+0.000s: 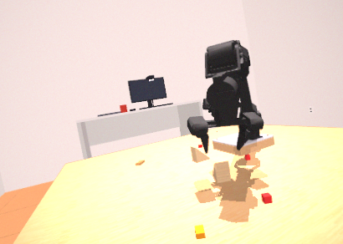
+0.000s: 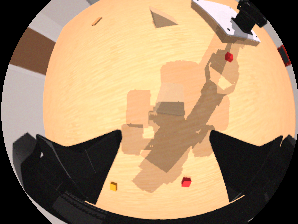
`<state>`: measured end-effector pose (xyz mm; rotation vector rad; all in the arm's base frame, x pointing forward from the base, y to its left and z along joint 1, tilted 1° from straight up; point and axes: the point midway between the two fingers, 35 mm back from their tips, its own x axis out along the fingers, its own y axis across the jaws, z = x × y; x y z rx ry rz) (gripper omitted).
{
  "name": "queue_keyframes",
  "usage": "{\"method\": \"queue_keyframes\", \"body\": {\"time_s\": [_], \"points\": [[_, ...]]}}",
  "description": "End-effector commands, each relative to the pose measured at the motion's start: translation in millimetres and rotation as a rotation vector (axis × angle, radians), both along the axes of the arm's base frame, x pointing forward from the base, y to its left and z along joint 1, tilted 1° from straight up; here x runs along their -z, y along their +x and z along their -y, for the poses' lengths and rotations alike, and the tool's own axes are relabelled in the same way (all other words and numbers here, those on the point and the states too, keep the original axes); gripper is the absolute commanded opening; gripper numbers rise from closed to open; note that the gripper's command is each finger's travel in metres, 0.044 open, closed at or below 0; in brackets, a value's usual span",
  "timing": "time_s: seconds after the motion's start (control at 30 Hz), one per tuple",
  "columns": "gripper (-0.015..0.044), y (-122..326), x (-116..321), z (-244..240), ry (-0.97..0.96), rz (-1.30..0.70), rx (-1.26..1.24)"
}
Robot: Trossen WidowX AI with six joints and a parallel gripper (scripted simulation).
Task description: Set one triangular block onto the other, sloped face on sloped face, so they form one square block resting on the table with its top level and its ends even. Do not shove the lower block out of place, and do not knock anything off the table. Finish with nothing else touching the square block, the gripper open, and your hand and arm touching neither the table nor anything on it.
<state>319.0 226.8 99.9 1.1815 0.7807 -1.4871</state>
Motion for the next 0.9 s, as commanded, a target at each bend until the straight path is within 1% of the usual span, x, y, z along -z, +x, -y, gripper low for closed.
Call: {"method": "queue_keyframes", "body": {"time_s": [0.0,0.2,0.87], "points": [[0.0440,-2.8,-1.0,5.1,-0.056,0.002,0.041],[0.0440,-2.6,1.3,5.7,-0.056,-0.001,0.043],[0.0440,-1.4,32.8,15.1,-0.057,-0.043,0.068]]}}
